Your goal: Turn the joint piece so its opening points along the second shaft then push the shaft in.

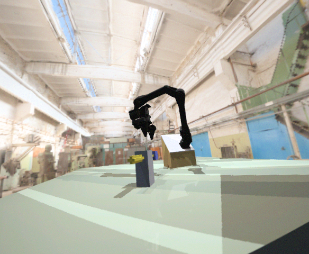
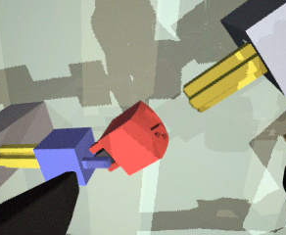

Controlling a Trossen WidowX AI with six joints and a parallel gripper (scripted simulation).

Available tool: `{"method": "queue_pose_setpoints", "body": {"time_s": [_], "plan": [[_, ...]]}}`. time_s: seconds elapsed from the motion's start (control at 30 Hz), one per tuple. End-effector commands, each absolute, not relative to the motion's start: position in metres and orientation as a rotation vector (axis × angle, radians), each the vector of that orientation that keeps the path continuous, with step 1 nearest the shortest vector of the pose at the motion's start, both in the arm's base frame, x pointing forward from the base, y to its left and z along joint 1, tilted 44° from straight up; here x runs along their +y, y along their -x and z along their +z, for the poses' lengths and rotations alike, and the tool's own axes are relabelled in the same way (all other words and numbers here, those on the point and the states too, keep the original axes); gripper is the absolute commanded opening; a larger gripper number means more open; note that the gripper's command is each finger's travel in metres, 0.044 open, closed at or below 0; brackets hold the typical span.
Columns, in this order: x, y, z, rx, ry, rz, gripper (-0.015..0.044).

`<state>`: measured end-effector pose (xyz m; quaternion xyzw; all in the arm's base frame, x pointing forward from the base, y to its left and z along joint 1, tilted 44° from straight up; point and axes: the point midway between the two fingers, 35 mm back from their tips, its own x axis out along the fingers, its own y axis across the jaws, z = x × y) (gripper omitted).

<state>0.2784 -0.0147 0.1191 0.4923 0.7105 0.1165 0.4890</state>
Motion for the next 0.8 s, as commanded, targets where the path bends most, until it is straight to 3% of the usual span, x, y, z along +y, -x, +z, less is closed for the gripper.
{"method": "queue_pose_setpoints", "body": {"time_s": [0.0, 0.77], "plan": [[-0.017, -0.278, 0.111, 1.776, -1.34, 0.191, 0.044], [-0.025, -0.274, 0.07, 1.981, -1.996, -0.34, 0.044]]}}
